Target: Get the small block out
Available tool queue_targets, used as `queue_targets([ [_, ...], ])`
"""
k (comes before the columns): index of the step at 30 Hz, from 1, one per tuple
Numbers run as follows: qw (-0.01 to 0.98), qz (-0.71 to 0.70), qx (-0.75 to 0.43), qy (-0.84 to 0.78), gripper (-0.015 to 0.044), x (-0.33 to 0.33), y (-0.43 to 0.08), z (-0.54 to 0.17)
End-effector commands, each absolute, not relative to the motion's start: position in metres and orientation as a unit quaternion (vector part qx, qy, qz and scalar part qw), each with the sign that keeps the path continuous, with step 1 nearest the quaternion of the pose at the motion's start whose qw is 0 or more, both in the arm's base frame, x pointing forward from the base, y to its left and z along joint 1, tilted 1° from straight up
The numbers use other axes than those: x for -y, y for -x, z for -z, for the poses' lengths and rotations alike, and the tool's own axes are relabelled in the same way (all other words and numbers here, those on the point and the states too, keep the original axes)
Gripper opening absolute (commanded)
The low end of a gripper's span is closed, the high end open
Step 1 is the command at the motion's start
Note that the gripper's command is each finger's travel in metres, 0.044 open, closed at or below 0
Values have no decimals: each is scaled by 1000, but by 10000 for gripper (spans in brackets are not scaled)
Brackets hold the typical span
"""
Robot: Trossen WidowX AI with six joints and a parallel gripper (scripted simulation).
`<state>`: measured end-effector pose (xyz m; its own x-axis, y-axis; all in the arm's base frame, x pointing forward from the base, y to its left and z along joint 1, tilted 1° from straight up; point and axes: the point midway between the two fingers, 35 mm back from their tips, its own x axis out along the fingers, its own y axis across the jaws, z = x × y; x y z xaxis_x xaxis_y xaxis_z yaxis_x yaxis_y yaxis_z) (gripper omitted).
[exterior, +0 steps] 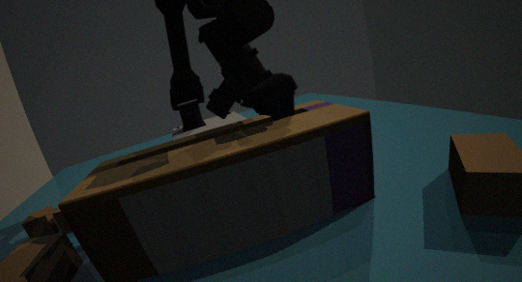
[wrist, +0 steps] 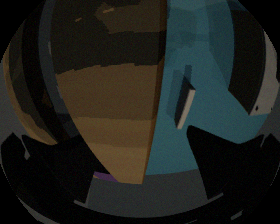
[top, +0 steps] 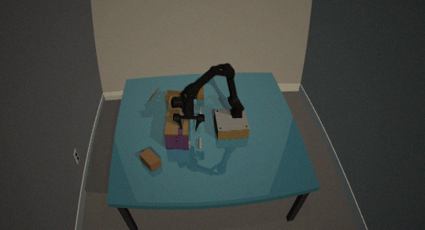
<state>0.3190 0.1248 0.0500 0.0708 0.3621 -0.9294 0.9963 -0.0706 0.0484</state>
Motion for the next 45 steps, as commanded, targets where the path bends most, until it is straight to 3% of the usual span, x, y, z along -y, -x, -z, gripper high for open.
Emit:
queue_targets([
  [1, 398, 402, -551, -614, 400, -132, -321, -48],
  [10, 399, 397, -554, -614, 400, -129, -318, -108],
  [15, 400, 393, -550, -619, 400, -129, -321, -108],
  [18, 458, 350, -575, -582, 321, -132, -320, -108],
  [20, 529, 289, -602, -524, 285, -135, -318, -109],
  [30, 759, -30, -636, -135, 285, -151, -311, -113],
  [34, 777, -152, -609, 47, 285, -158, -307, -113],
  [45, 717, -325, -513, 342, 285, -168, -299, -114],
])
